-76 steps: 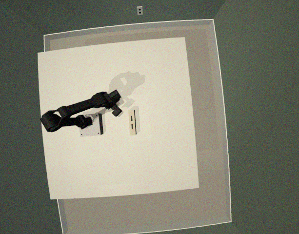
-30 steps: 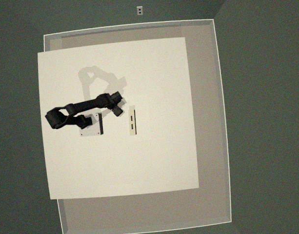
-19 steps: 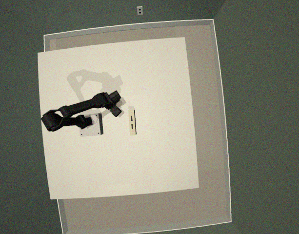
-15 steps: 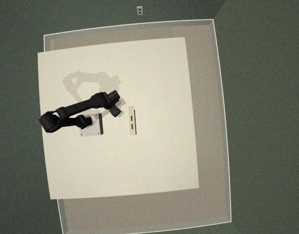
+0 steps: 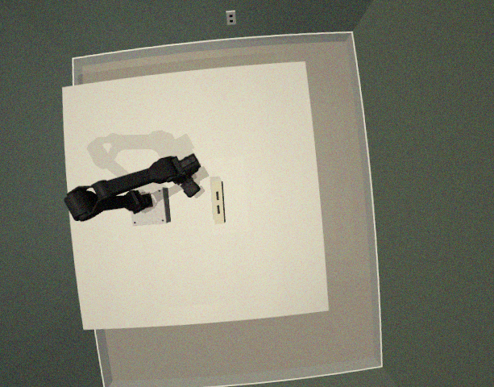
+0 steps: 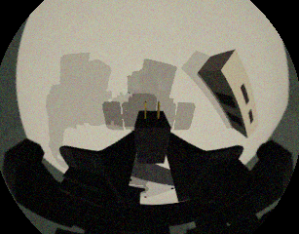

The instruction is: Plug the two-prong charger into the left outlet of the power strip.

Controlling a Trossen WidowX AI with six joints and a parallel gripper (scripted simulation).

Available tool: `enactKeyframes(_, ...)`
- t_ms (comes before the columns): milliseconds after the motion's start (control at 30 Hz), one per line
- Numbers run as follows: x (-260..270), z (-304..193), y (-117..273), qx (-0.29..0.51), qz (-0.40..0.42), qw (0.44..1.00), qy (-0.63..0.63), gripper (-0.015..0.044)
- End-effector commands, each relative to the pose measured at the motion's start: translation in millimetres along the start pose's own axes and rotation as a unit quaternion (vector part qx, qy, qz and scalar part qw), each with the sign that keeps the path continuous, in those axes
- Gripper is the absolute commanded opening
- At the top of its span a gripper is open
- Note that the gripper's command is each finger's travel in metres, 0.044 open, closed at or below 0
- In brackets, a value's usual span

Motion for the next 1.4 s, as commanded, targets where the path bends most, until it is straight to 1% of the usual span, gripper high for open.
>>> enactKeyframes(0,-7.4,-1.4,-4.0,0.001,0.002,1.0,-0.027,0.0)
enactKeyframes(667,-41.7,-9.8,-20.3,0.001,0.009,0.989,-0.145,0.0)
enactKeyframes(1367,-75.1,-24.8,-37.7,0.002,0.015,0.964,-0.266,0.0)
Point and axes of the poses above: the point midway between the two fingers, 35 mm back from their tips, its own y axis back along the fingers, its own x axis across the jaws, z = x × y, the point moved 10 cm from there along y, back along the fingers, and after that the axes turned 3 degrees about -y, right-handed, at the moved point
